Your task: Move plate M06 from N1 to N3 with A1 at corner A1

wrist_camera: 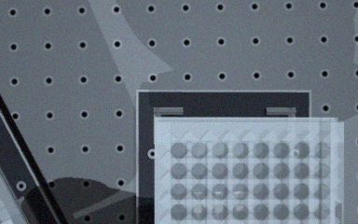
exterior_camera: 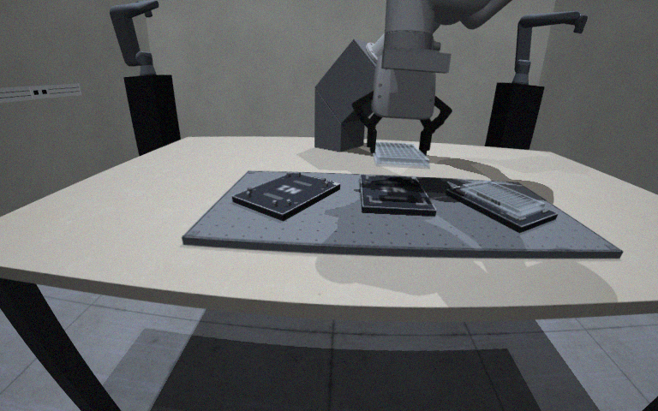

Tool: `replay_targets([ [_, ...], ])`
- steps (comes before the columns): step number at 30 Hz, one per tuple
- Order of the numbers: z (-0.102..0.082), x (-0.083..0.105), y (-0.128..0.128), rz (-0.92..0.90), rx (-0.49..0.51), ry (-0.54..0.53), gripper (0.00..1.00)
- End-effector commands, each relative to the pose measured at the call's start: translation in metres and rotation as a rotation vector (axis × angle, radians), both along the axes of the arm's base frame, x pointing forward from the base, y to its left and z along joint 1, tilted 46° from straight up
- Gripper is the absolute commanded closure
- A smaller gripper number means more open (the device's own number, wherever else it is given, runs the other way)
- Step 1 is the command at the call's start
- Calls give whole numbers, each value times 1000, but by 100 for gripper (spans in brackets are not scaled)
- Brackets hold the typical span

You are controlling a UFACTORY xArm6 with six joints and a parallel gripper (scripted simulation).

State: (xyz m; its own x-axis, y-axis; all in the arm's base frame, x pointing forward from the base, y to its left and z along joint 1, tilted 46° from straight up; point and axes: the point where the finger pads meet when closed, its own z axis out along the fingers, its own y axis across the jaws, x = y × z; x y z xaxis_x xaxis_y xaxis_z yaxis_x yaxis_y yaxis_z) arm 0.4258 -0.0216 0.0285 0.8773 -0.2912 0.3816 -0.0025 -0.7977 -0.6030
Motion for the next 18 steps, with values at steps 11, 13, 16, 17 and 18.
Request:
replay_targets([
  [11, -14, 10, 10, -1, -1, -2, 100],
  [13, -16, 12, 12, -1, -1, -2, 100],
  [16, -20, 14, 14, -1, -1, -1, 100],
  [17, -21, 15, 15, -1, -1, -1, 100],
  [18, -22, 16, 16, -1, -1, -1, 100],
])
